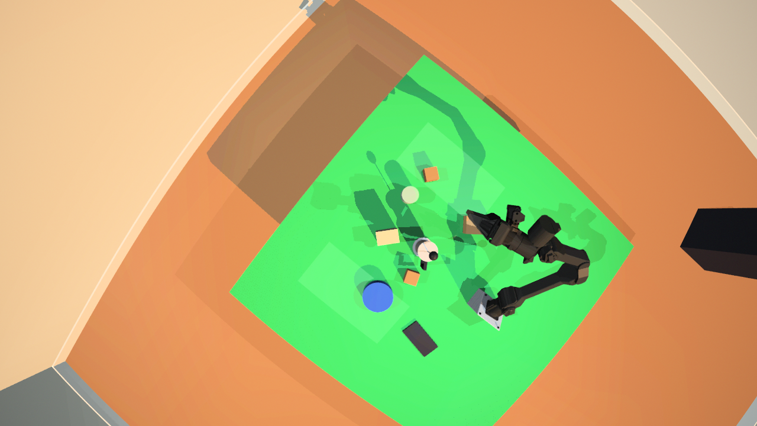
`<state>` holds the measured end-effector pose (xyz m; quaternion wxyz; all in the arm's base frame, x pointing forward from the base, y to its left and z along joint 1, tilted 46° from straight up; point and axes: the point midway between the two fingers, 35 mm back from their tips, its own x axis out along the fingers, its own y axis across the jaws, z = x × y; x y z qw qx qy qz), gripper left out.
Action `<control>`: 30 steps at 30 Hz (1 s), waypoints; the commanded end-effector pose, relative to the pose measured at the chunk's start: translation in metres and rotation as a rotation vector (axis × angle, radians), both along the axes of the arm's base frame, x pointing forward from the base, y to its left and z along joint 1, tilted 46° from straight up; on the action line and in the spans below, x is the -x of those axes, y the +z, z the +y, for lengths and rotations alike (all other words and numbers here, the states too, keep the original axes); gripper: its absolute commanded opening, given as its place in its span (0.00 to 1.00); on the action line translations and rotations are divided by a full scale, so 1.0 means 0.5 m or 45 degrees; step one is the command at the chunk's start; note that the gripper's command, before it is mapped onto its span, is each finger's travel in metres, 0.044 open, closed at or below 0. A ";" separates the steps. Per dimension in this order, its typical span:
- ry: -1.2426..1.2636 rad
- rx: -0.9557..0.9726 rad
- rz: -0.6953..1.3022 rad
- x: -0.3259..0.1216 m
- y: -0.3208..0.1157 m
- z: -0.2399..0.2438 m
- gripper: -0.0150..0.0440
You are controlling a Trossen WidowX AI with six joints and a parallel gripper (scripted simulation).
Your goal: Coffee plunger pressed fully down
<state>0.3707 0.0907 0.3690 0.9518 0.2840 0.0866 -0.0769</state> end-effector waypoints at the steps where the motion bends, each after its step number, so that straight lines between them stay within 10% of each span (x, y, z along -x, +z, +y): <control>1: -0.020 0.415 0.246 0.011 -0.140 0.042 1.00; 10: 0.008 1.571 0.635 0.116 -0.357 0.090 1.00; 30: -0.005 1.601 0.639 0.119 -0.440 -0.001 1.00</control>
